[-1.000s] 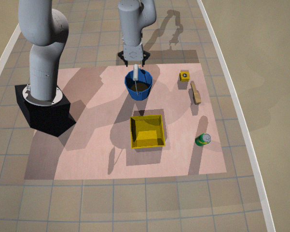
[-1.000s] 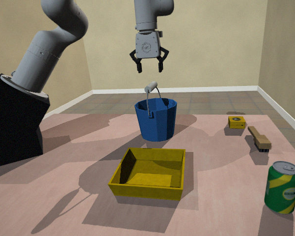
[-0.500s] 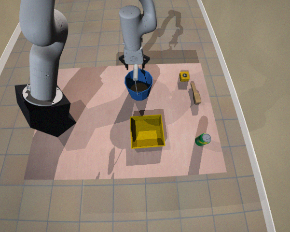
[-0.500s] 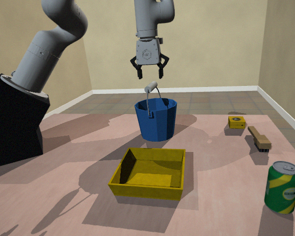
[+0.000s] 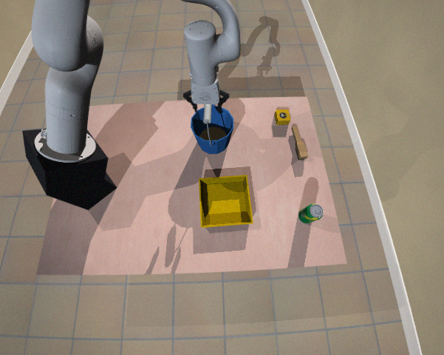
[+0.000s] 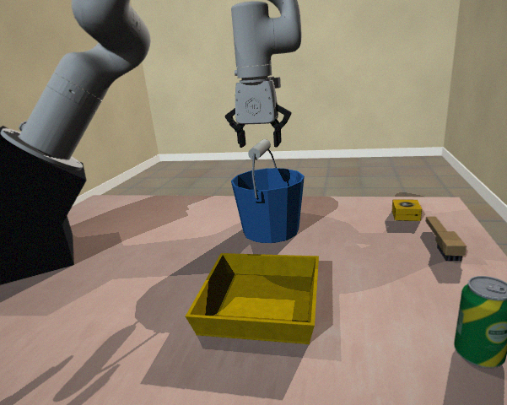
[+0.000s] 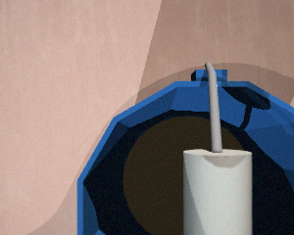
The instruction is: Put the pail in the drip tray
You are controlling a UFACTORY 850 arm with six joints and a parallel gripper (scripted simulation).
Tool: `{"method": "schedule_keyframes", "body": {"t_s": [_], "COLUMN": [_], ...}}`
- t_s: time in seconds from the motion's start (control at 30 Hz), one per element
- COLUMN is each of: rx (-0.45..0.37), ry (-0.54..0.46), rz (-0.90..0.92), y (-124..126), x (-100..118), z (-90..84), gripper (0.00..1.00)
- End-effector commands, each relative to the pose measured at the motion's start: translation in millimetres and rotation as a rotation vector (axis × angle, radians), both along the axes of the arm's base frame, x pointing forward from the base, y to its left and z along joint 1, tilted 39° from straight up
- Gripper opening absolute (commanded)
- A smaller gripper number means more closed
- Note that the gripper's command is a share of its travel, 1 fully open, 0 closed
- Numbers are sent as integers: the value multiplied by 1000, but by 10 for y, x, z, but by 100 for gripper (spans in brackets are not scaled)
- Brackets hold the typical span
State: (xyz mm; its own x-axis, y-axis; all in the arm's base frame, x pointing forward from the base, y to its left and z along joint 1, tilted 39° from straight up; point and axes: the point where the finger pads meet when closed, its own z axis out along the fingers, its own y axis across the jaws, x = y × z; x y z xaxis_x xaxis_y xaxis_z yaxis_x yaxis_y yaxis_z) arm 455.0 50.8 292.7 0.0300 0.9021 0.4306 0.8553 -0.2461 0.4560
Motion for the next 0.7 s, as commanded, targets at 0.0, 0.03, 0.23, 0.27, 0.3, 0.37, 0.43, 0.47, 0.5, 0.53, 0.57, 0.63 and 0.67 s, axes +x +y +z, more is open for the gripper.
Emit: {"method": "schedule_keyframes", "body": {"t_s": [0.0, 0.03, 0.23, 0.27, 0.3, 0.37, 0.43, 0.47, 0.5, 0.53, 0.57, 0.63, 0.67], "rx": [1, 1, 1, 1, 1, 1, 1, 1, 1, 1, 1, 1, 1], "ry": [-3, -3, -3, -3, -3, -3, -3, -3, -3, -3, -3, -3, -3], "rz": [0, 0, 0, 0, 0, 0, 0, 0, 0, 0, 0, 0, 0], "y": [23, 28, 48, 48, 50, 54, 57, 58, 59, 59, 59, 59, 59], "x": [40, 47, 75, 75, 79, 85, 89, 90, 91, 92, 92, 92, 92], "z": [-46, -58, -100, -100, -106, -115, -121, -123, -125, -126, -126, -126, -126], "gripper": [100, 100, 100, 100, 100, 100, 100, 100, 100, 100, 100, 100, 100]}}
